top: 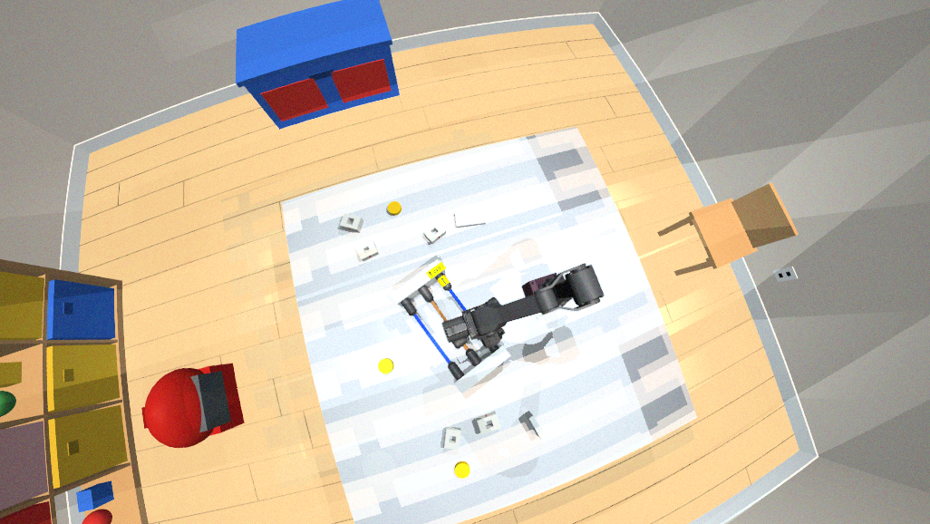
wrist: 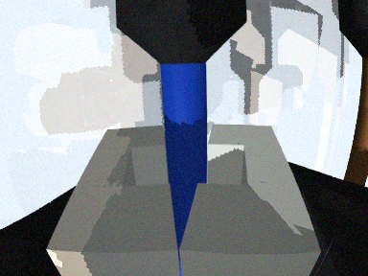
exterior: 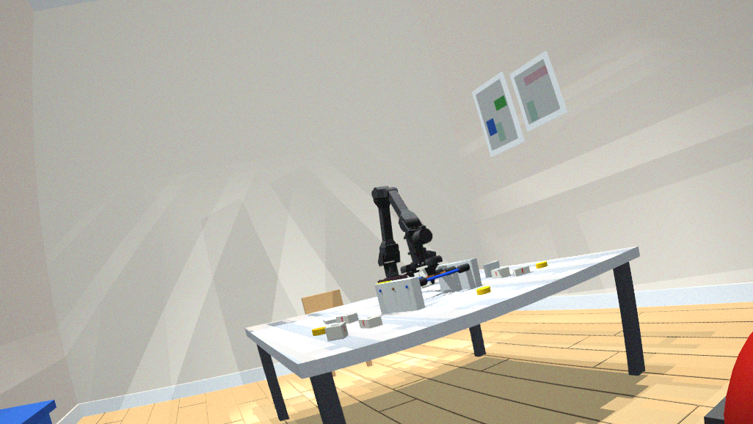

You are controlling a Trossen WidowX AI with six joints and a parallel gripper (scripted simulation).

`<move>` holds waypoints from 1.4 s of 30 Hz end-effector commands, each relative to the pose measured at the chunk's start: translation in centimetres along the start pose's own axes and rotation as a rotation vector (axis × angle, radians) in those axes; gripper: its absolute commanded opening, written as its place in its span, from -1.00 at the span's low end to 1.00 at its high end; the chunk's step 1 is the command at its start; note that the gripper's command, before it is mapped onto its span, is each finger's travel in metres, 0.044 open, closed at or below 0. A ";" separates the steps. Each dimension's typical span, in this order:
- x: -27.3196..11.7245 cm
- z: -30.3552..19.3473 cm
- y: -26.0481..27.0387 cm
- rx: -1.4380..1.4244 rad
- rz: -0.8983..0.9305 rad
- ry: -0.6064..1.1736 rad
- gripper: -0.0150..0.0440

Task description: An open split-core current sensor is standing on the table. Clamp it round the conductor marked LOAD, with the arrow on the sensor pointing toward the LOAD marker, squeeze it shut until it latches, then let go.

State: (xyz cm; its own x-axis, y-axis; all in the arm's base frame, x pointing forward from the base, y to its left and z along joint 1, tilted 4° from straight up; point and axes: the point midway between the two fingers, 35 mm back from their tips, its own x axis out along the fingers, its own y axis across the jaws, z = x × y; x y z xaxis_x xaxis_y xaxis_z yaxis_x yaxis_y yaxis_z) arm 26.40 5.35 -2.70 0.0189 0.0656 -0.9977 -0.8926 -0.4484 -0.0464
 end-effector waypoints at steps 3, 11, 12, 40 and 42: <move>-1.0 -0.1 -0.2 0.000 0.035 0.004 -0.49; -1.8 -0.1 -0.3 0.000 0.069 0.002 -0.49; -1.8 -0.1 -0.3 0.000 0.069 0.002 -0.49; -1.6 0.0 0.0 -0.003 0.073 -0.005 0.31; -1.6 0.0 0.0 -0.003 0.073 -0.005 0.49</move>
State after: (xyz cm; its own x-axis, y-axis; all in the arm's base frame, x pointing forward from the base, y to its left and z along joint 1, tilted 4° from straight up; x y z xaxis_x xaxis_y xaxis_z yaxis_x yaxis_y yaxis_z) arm 26.35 5.28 -1.11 -0.0492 0.0370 -0.9981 -0.8902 -0.4548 0.0270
